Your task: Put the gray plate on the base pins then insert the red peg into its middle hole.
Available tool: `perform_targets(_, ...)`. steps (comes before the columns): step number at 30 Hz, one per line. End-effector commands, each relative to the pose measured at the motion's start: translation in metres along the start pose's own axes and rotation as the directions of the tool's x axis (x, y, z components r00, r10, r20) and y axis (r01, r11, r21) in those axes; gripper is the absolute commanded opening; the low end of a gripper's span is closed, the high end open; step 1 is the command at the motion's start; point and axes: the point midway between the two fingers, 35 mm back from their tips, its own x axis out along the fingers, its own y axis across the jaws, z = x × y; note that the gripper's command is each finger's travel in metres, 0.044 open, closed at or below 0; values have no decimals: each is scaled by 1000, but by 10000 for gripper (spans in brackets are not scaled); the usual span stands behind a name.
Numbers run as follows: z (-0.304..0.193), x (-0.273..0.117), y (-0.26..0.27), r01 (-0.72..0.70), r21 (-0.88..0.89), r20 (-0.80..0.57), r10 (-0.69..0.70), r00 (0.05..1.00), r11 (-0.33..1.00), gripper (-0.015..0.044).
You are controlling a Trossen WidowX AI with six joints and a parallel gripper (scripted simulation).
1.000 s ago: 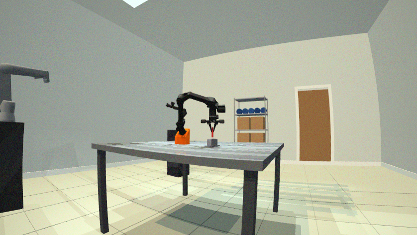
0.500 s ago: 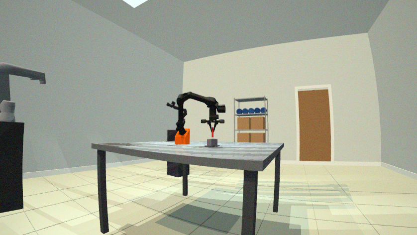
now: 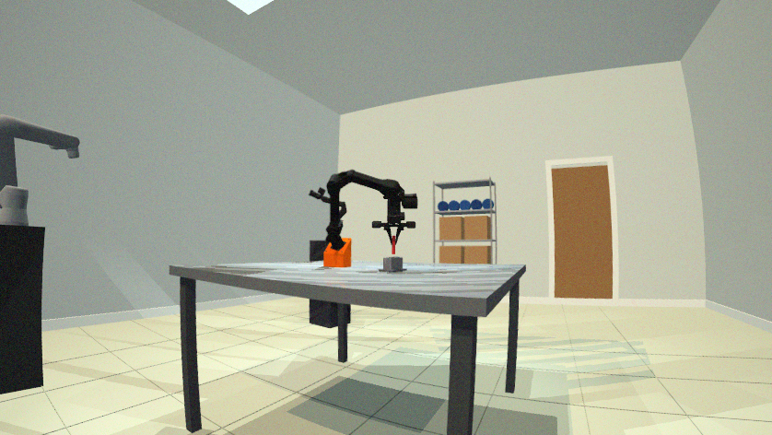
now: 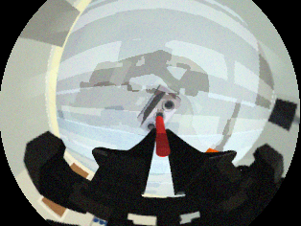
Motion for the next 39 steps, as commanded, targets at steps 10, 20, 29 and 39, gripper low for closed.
perform_targets(10,1,15,0,-1,-4,4,1,1000,1000,0)
perform_targets(20,1,14,0,1,4,-1,-1,1000,1000,0)
perform_targets(29,1,15,-1,1,4,-1,-1,1000,1000,0)
perform_targets(39,1,17,-2,2,8,-1,-2,1000,1000,0)
